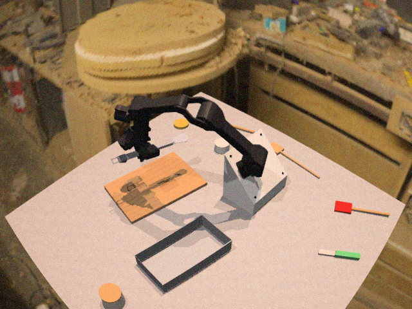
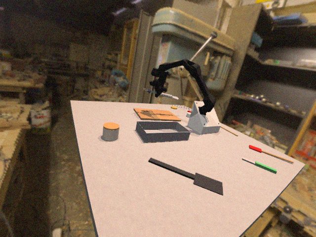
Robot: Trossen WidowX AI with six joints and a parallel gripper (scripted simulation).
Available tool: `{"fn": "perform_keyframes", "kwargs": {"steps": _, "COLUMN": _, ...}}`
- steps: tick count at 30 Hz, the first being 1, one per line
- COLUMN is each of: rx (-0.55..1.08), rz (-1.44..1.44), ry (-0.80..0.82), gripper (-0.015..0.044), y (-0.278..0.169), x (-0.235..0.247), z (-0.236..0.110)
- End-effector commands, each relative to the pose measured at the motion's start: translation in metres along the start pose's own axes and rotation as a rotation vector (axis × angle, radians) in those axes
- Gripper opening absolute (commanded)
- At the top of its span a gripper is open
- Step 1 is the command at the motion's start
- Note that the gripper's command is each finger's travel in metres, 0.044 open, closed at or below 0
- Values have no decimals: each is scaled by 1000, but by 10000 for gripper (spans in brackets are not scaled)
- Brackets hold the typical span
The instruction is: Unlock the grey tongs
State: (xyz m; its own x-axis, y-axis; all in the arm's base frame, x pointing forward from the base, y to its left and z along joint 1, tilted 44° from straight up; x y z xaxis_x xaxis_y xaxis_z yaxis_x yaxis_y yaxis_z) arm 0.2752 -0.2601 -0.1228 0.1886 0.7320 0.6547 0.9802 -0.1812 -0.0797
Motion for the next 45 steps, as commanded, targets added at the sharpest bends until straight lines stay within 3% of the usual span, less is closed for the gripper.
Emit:
{"fn": "perform_keyframes", "kwargs": {"steps": 1, "rx": 79, "rz": -24, "ry": -7, "gripper": -150, "y": 2, "x": 4, "z": -1}}
{"fn": "perform_keyframes", "kwargs": {"steps": 15, "rx": 133, "rz": -37, "ry": -8, "gripper": -150, "y": 3, "x": 8, "z": 2}}
{"fn": "perform_keyframes", "kwargs": {"steps": 45, "rx": 132, "rz": -38, "ry": -8, "gripper": -150, "y": 1, "x": 6, "z": 52}}
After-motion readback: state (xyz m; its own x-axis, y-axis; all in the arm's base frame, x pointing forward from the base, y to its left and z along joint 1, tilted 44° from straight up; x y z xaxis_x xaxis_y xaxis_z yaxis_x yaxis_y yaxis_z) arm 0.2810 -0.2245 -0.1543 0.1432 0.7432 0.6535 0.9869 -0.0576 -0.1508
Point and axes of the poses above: the point midway between the two fingers, 35 mm back from their tips, its own z axis out along the fingers, its own x axis across the jaws, y = z × x, the point moved 6 cm from there along -z, back along the fingers, and after that the axes turned 7 degrees about z, right-handed, at the moved point
